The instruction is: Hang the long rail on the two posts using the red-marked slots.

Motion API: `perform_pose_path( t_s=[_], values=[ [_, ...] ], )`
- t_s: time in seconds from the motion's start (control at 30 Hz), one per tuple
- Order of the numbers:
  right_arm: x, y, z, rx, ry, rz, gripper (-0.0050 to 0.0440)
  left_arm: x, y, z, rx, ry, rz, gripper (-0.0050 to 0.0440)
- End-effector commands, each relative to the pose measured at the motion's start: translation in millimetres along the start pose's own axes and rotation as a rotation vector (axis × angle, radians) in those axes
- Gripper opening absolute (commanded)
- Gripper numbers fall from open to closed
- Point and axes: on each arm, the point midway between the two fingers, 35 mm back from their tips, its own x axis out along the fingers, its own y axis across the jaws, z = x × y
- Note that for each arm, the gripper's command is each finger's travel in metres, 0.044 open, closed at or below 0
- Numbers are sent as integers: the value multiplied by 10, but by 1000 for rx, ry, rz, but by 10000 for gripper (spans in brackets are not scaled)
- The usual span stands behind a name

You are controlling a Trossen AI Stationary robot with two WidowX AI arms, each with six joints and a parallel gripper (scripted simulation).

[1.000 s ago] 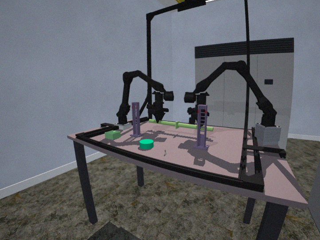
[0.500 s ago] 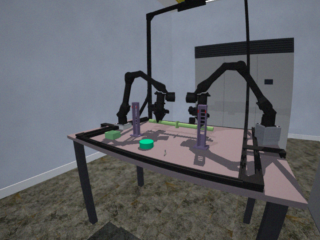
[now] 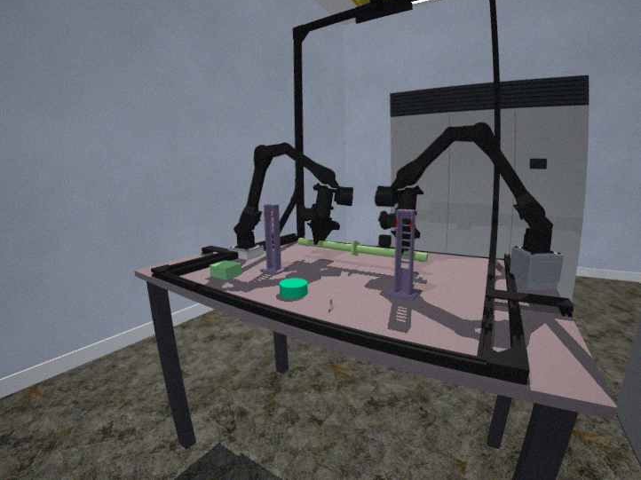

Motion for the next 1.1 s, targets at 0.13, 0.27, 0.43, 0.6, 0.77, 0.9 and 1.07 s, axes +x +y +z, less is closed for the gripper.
perform_pose_path(
  t_s=[0.13,0.27,0.43,0.6,0.77,0.9,1.07],
  values=[
    [22,-44,12,-7,-14,116,0,-25,-48,27,-4,-11,111,0],
    [20,-48,11,-7,-13,126,0,-27,-51,28,-4,-12,121,0],
    [24,-56,12,-7,-16,157,0,-22,-60,27,-4,-9,152,0],
    [30,-75,13,-7,-18,222,0,-17,-79,27,-4,-7,216,0],
    [31,-92,10,-8,-16,277,0,-18,-96,29,-4,-8,272,0],
    [31,-93,10,-8,-16,279,0,-18,-97,29,-4,-9,274,0],
    [26,-96,3,-18,-35,274,0,63,-124,27,-15,-28,270,0]
  ],
)
